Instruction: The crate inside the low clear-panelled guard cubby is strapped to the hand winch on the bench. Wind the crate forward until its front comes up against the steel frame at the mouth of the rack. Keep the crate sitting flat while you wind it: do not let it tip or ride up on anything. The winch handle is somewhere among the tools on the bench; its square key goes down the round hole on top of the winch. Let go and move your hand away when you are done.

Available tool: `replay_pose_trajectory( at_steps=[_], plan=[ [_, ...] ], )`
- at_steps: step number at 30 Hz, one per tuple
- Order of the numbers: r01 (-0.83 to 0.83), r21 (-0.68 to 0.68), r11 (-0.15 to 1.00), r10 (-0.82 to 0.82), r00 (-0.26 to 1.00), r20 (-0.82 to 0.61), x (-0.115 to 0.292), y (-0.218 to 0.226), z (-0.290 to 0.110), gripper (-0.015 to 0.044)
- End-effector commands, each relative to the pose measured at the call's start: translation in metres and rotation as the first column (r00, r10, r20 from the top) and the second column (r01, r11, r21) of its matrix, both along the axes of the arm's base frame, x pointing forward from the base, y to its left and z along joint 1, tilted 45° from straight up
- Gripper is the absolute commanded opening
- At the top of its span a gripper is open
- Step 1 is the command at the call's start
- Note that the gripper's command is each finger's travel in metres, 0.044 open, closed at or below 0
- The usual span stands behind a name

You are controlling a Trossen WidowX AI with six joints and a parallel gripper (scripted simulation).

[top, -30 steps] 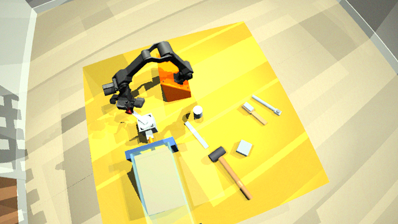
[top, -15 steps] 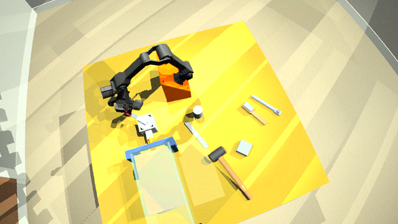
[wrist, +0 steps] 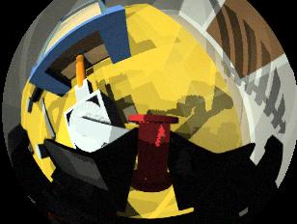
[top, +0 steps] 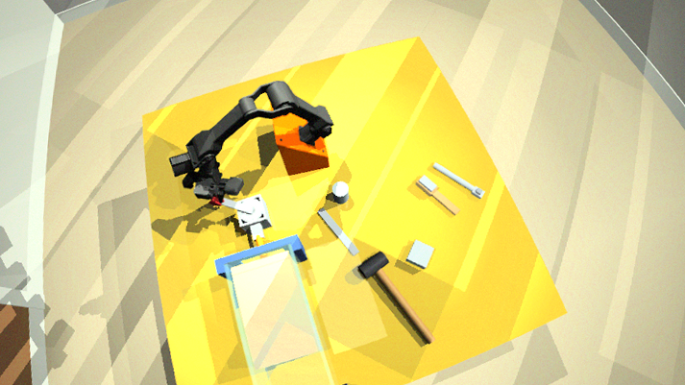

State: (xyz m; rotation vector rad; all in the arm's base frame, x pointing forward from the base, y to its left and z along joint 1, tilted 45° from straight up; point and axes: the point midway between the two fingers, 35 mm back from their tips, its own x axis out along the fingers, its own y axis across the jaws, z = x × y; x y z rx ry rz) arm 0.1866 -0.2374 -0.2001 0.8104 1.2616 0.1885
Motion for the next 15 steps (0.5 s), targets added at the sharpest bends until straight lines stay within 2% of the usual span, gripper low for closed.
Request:
replay_pose_trajectory(
  at_steps=[1,15],
  plan=[
    [-0.006,-0.002,1.000,0.006,1.000,0.021,0.012,0.000,-0.005,0.0000],
    [-0.006,-0.002,1.000,0.006,1.000,0.022,0.028,-0.002,-0.007,0.0000]
  ],
)
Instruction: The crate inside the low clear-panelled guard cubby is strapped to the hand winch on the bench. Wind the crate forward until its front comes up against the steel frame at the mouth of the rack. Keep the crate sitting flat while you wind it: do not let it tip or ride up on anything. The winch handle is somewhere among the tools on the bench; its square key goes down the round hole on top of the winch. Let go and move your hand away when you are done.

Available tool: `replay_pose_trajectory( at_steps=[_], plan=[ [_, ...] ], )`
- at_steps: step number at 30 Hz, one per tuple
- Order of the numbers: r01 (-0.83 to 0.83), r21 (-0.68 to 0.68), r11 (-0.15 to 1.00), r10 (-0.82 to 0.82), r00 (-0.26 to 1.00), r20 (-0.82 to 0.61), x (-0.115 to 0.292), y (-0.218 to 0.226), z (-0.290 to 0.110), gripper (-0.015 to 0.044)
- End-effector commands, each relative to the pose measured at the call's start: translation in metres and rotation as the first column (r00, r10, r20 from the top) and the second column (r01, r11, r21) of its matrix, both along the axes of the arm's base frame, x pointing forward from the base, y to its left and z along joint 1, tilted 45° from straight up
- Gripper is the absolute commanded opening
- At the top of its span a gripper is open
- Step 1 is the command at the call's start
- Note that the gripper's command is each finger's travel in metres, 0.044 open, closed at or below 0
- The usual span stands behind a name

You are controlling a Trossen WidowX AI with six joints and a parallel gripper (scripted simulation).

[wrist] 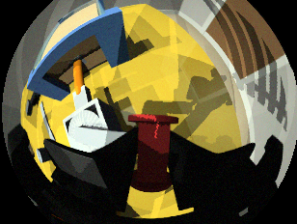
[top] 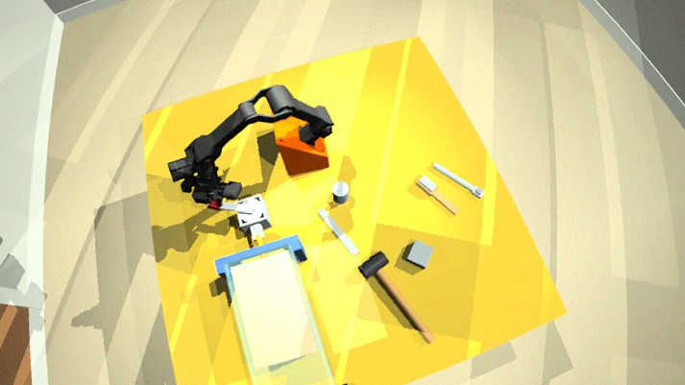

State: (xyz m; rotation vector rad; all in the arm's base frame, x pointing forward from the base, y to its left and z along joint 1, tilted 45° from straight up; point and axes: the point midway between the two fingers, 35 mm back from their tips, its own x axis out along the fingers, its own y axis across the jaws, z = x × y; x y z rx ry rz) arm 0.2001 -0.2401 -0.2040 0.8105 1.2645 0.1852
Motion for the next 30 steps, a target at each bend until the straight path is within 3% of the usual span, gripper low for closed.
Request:
replay_pose_trajectory(
  at_steps=[1,30],
  plan=[
    [-0.007,-0.001,1.000,0.007,1.000,0.026,0.016,0.001,-0.003,0.0000],
    [-0.007,0.000,1.000,0.007,1.000,0.028,0.049,0.004,-0.003,0.0000]
  ],
)
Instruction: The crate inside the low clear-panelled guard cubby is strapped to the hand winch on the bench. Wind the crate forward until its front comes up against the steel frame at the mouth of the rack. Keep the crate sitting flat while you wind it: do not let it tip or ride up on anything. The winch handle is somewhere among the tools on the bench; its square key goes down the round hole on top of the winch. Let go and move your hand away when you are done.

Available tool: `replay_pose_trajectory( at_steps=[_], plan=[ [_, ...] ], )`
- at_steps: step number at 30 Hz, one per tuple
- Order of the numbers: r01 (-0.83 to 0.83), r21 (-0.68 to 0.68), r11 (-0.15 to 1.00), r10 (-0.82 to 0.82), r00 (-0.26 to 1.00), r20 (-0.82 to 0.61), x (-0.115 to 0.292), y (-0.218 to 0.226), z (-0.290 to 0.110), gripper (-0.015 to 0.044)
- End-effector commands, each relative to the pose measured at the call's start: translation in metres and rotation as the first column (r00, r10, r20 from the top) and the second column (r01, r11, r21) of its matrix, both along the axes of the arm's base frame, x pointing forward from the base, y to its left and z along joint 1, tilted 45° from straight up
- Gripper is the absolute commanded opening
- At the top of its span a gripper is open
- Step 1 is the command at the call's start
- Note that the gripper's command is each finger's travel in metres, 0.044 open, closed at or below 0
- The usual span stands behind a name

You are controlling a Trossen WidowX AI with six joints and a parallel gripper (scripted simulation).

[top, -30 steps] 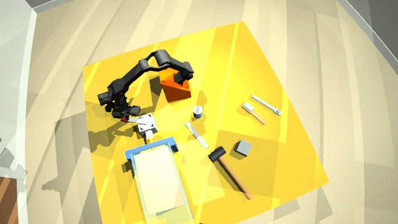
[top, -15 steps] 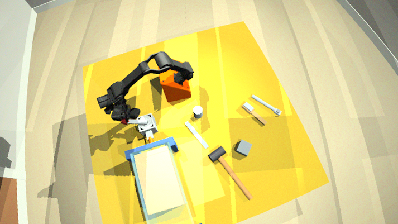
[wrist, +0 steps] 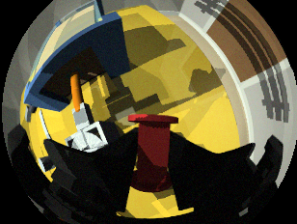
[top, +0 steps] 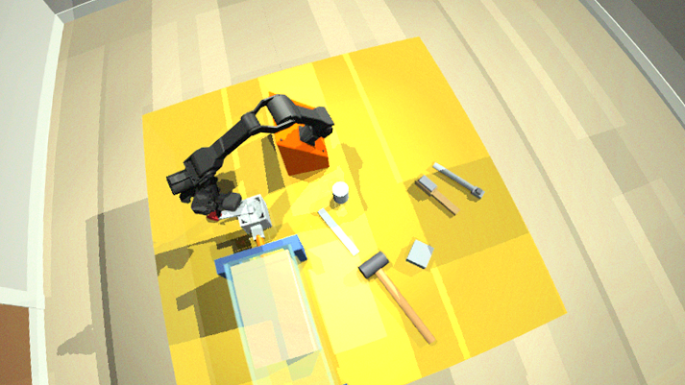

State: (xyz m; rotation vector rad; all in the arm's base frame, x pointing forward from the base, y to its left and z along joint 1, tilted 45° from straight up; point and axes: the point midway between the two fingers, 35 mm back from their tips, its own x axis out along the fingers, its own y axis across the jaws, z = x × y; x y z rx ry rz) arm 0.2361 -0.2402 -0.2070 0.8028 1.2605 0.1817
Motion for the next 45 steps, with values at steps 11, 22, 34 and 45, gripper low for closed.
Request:
replay_pose_trajectory(
  at_steps=[11,22,34,45],
  plan=[
    [-0.007,0.009,1.000,0.007,1.000,0.025,0.025,0.008,0.002,0.0000],
    [-0.007,0.010,1.000,0.007,1.000,0.025,0.037,0.012,0.005,0.0000],
    [-0.007,0.010,1.000,0.007,1.000,0.026,0.049,0.018,0.009,0.0000],
    [-0.007,0.011,1.000,0.007,1.000,0.027,0.059,0.025,0.014,0.0000]
  ],
)
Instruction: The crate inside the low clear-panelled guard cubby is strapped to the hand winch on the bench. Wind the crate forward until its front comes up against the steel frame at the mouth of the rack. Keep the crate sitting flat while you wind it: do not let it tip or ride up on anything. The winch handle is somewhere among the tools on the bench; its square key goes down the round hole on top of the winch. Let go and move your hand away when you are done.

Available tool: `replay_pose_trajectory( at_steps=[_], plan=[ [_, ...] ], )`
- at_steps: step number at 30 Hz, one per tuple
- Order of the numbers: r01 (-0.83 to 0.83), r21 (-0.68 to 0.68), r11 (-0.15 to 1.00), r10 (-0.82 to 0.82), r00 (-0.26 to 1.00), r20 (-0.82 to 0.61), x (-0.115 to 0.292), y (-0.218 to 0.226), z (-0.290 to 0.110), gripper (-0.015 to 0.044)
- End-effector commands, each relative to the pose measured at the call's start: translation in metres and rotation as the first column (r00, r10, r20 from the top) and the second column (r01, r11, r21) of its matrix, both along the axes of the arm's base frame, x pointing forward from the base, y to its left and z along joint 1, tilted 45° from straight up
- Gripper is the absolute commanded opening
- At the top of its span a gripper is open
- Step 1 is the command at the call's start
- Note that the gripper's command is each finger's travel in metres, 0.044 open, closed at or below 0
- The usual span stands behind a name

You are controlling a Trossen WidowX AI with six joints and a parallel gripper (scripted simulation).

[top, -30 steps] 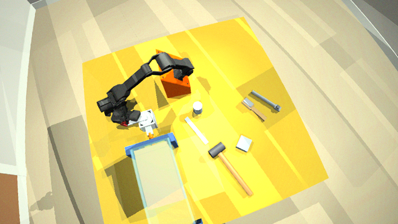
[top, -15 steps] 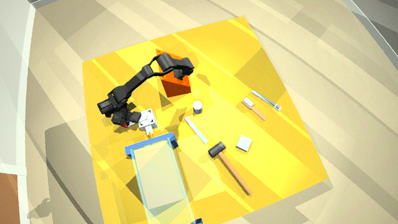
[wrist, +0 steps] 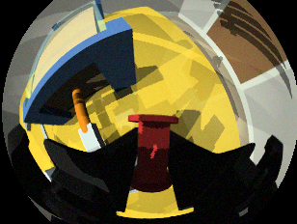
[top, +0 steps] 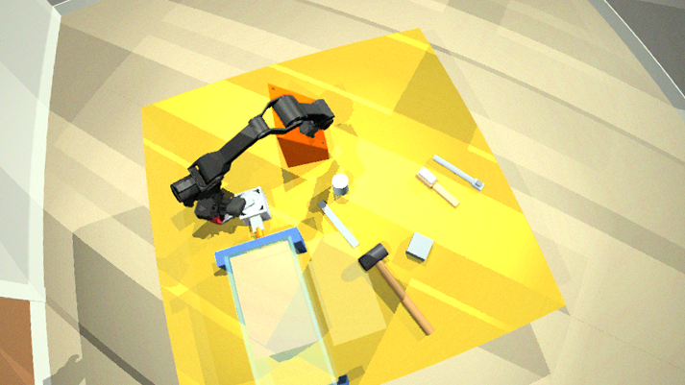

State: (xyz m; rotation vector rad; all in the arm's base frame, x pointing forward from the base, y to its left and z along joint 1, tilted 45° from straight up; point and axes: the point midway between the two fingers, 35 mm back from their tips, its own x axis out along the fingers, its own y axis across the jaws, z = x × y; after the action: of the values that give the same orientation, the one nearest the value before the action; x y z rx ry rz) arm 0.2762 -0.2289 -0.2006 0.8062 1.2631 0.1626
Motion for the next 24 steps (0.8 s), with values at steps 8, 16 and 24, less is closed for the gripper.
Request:
replay_pose_trajectory(
  at_steps=[8,16,24],
  plan=[
    [-0.021,0.019,1.000,0.020,0.999,0.036,0.025,0.019,0.011,0.0000],
    [-0.021,0.020,1.000,0.020,0.999,0.036,0.031,0.024,0.016,0.0000],
    [-0.021,0.020,1.000,0.020,0.999,0.036,0.036,0.030,0.021,0.0000]
  ],
)
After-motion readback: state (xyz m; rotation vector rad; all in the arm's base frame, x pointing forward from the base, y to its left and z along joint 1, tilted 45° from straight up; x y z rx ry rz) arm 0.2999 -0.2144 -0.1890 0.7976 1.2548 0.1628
